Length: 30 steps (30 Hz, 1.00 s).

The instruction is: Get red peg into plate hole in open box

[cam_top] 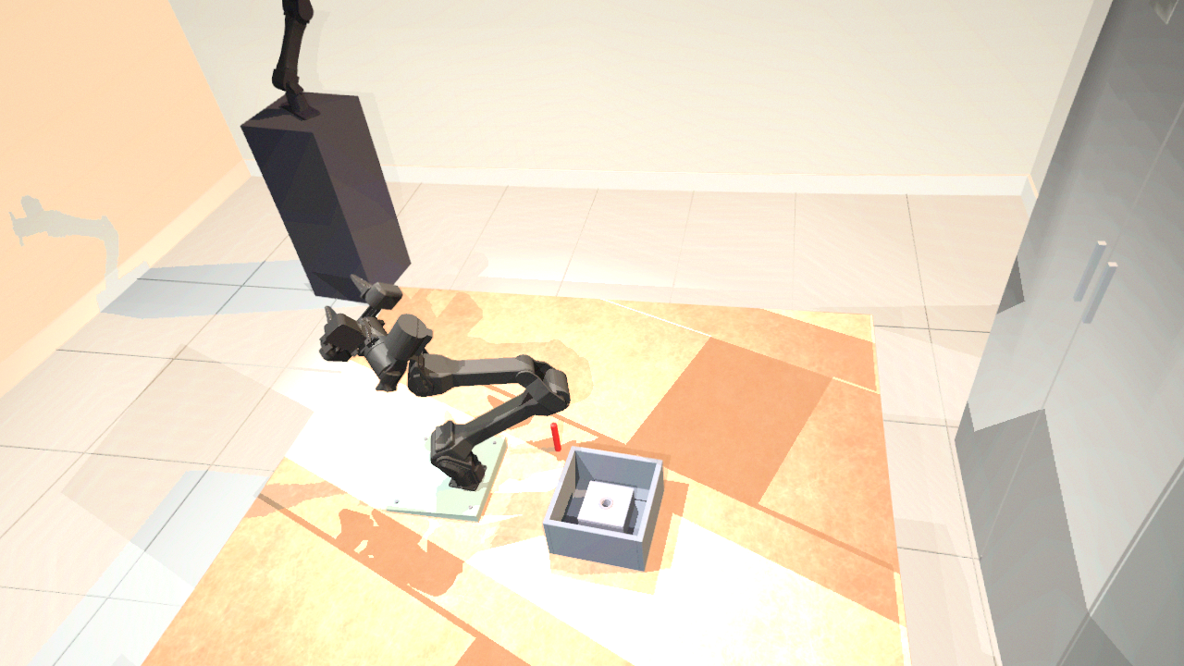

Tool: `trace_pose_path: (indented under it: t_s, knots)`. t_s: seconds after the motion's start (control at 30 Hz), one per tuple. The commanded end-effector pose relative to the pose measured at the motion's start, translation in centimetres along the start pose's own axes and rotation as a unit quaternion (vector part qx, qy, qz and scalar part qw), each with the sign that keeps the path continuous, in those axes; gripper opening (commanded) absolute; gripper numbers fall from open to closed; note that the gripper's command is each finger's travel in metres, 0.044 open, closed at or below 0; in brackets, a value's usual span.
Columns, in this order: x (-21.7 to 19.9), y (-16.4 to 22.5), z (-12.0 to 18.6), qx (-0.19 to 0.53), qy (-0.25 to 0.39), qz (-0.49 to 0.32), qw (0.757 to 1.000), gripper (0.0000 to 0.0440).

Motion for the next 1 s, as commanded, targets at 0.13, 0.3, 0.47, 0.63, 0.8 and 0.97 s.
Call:
trace_pose_path:
  t_s: [0.13, 0.3, 0.47, 0.63, 0.8, 0.97]
  knots:
    - [2.4, -1.9, 0.4, -0.048, -0.057, 0.008, 0.997, 0.0436]
    - [5.3, -4.1, 1.5, -0.099, -0.125, -0.003, 0.987, 0.044]
    - [8.0, -6.2, 3.3, -0.148, -0.194, -0.012, 0.97, 0.044]
    - [10.3, -8.1, 5.7, -0.197, -0.26, -0.018, 0.945, 0.044]
    - [12.1, -9.8, 8.8, -0.244, -0.325, -0.022, 0.913, 0.044]
    - [13.5, -11.0, 12.4, -0.29, -0.387, -0.023, 0.875, 0.044]
Point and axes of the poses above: the point midway between the two fingers, 35 mm back from their tips, its own z axis back along the fingers, its own x axis across the jaws, y = z × x, the point moved 3 cm from there along z, back along the fingers, and after that the axes turned 15 degrees about z, right-handed, at the moved point
